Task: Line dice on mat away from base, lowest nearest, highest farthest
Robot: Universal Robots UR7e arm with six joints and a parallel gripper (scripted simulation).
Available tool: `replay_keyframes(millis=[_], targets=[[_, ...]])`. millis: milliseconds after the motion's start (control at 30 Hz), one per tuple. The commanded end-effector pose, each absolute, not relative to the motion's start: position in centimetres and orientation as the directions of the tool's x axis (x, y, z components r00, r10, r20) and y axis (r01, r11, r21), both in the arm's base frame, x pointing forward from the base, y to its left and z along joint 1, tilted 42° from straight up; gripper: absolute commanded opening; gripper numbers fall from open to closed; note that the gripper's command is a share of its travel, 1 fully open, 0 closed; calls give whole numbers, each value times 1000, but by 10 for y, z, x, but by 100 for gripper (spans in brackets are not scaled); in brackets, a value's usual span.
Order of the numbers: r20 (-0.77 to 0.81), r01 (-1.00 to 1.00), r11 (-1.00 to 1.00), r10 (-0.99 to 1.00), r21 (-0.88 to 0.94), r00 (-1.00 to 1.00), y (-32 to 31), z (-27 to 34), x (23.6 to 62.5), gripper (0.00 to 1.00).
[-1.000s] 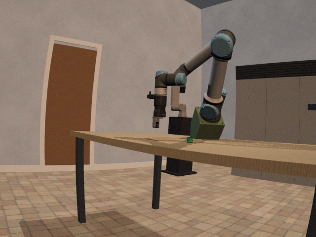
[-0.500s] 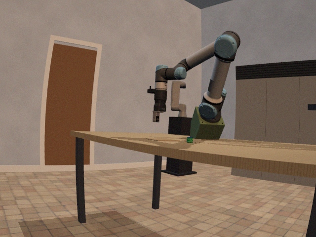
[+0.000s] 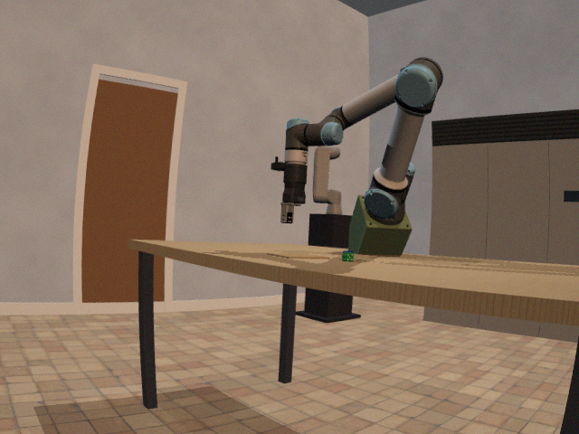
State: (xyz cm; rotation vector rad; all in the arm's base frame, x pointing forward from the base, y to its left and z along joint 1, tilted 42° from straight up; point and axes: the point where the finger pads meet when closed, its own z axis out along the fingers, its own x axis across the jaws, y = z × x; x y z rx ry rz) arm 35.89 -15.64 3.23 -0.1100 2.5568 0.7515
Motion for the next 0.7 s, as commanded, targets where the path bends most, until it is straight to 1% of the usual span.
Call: replay_keyframes(millis=[0,367,667], targets=[[-441,-169,845,86,507,-893,-143,45,358,49],[-345,-10,817,233,577,-909,-75,89,346,49],[-336,4,813,246,583,-909,-68,92,345,49]])
